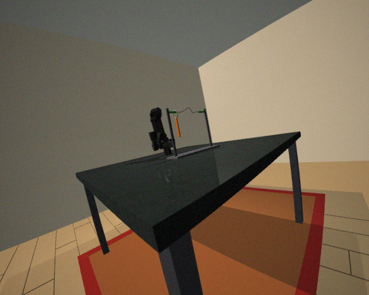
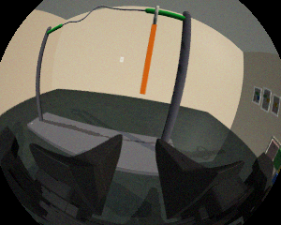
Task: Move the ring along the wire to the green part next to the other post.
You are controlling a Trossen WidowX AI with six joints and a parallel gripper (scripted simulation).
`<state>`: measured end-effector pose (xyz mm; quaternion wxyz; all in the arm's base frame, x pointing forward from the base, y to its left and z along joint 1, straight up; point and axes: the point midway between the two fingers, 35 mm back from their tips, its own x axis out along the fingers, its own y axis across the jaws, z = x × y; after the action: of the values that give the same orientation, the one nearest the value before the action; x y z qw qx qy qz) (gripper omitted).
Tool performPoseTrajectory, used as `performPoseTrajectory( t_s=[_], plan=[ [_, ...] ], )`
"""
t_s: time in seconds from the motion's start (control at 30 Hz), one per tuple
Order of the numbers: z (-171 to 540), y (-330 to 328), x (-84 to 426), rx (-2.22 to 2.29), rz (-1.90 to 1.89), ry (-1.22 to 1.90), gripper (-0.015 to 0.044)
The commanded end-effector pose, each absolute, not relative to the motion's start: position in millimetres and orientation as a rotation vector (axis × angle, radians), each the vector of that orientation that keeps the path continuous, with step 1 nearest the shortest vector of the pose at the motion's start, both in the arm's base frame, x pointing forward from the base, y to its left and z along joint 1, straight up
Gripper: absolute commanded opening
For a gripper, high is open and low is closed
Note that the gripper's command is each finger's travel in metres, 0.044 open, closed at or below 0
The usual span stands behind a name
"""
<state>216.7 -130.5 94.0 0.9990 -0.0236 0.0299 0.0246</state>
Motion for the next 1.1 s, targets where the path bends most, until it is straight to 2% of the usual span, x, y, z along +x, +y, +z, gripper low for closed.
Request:
performPoseTrajectory(
  t_s=[0.0,0.33,1.07],
  plan=[
    [100,-129,224,-0.052,0.044,0.054,0.0160],
    [141,-124,261,-0.012,-0.003,-0.009,0.0160],
    [144,-127,284,-0.012,-0.004,-0.012,0.0160]
  ],
)
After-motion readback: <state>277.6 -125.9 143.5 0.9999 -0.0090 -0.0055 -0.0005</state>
